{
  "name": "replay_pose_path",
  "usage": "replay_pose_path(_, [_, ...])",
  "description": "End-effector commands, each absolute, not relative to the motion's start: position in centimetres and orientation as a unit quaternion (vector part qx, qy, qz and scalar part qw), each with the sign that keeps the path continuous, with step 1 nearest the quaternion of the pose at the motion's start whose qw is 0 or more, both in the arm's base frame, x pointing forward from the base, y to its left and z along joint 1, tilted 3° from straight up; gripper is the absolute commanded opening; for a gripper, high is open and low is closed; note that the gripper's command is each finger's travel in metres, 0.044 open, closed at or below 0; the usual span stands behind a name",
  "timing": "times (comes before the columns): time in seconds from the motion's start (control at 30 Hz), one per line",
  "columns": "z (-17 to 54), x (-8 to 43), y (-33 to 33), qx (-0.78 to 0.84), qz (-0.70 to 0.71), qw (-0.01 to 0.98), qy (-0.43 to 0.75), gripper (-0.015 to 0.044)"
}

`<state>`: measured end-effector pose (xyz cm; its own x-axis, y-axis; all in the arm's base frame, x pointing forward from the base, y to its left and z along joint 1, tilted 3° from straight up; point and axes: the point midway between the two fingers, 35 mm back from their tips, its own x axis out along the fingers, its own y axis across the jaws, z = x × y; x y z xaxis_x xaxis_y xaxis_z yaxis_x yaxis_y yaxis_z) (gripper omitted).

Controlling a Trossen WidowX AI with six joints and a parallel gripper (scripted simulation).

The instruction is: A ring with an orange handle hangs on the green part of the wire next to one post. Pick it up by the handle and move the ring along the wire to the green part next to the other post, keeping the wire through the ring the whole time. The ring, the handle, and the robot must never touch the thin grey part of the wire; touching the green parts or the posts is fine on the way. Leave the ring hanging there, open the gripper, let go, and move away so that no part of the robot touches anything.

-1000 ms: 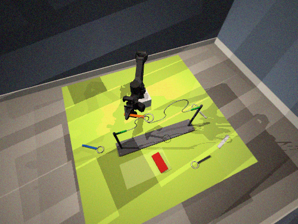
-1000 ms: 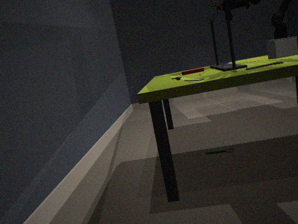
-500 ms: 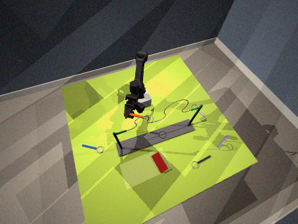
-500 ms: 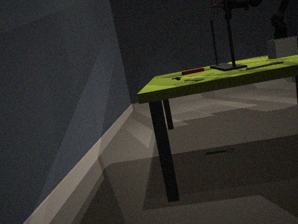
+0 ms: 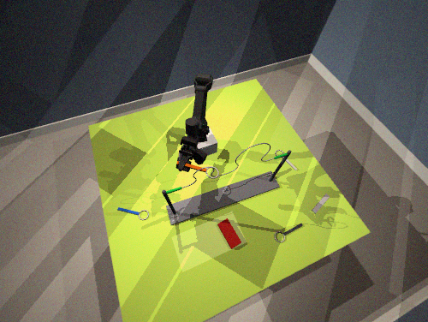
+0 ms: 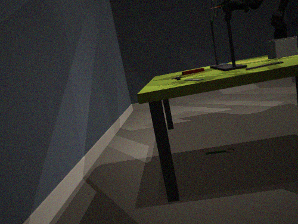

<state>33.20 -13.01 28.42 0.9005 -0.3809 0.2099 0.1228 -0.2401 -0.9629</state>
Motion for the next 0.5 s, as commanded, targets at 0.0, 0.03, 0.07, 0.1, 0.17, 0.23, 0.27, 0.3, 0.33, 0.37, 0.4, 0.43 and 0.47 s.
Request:
replay_pose_path(0.0, [27.5, 33.2, -13.2, -0.753, -0.201, 0.620, 0.089, -0.0150])
replay_pose_path(0.03, [27.2, 33.2, -13.2, -0.750, -0.200, 0.624, 0.090, -0.0150])
replay_pose_path(0.07, [27.0, 33.2, -13.3, -0.747, -0.199, 0.628, 0.092, -0.0150])
replay_pose_path(0.1, [26.8, 33.2, -13.3, -0.743, -0.198, 0.633, 0.094, -0.0150])
replay_pose_path(0.17, [26.3, 33.2, -13.4, -0.733, -0.195, 0.644, 0.099, -0.0150])
replay_pose_path(0.23, [25.7, 33.2, -13.4, -0.723, -0.191, 0.655, 0.104, -0.0150])
replay_pose_path(0.27, [25.5, 33.2, -13.5, -0.719, -0.190, 0.660, 0.106, -0.0150])
replay_pose_path(0.3, [25.3, 33.2, -13.5, -0.715, -0.189, 0.664, 0.108, -0.0150])
replay_pose_path(0.33, [25.0, 33.2, -13.5, -0.709, -0.187, 0.670, 0.111, -0.0150])
replay_pose_path(0.37, [24.7, 33.2, -13.5, -0.703, -0.185, 0.677, 0.113, -0.0150])
replay_pose_path(0.4, [24.4, 33.2, -13.5, -0.697, -0.183, 0.683, 0.116, -0.0150])
replay_pose_path(0.43, [24.1, 33.1, -13.5, -0.691, -0.181, 0.689, 0.119, -0.0150])
replay_pose_path(0.47, [23.9, 33.1, -13.5, -0.685, -0.179, 0.696, 0.122, -0.0150])
